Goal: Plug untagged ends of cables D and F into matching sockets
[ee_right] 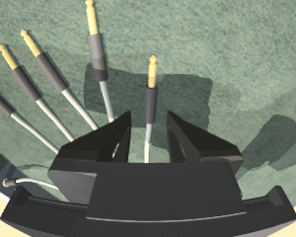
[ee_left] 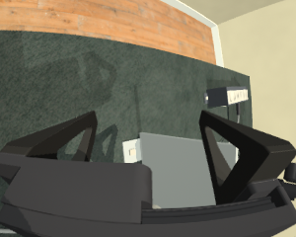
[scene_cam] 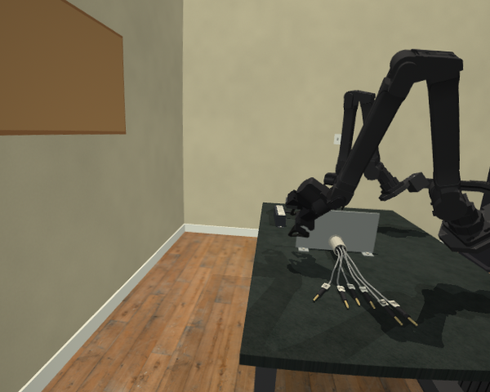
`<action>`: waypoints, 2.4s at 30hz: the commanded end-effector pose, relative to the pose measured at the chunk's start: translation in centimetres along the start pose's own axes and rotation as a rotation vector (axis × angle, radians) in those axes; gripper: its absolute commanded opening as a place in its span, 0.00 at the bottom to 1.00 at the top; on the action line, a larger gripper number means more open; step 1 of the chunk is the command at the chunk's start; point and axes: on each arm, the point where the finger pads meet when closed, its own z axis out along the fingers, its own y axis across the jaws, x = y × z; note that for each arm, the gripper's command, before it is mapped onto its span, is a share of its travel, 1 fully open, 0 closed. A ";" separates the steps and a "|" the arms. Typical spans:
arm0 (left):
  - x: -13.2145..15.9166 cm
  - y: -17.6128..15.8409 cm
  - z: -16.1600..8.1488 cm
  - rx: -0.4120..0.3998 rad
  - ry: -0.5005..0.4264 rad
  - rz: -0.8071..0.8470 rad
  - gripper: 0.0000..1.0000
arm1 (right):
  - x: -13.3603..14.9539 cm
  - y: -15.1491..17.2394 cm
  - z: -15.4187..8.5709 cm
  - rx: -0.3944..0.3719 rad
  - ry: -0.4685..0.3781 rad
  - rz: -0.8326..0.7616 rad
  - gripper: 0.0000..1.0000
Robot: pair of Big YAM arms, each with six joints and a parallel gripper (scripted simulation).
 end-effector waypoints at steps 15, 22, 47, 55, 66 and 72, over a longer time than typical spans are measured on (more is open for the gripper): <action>-0.1 -20.5 5.2 0.320 -0.338 0.617 1.00 | 0.8 -0.2 0.9 0.003 0.026 0.034 0.35; 19.5 -27.1 -0.1 0.505 -0.182 0.792 1.00 | 0.8 -0.2 0.9 0.003 0.026 0.034 0.35; 36.5 -30.5 -8.6 0.640 -0.180 1.130 1.00 | 0.4 -0.1 0.7 -0.002 0.015 0.042 0.35; 35.9 -30.7 -8.8 0.641 -0.189 1.125 1.00 | 0.8 -0.1 1.7 0.002 0.020 0.045 0.35; 35.8 -30.0 -8.2 0.625 -0.173 1.129 1.00 | 0.9 0.0 3.1 0.000 0.020 0.044 0.35; 35.8 -30.0 -8.2 0.625 -0.173 1.129 1.00 | 0.9 -0.1 3.5 0.001 0.021 0.045 0.35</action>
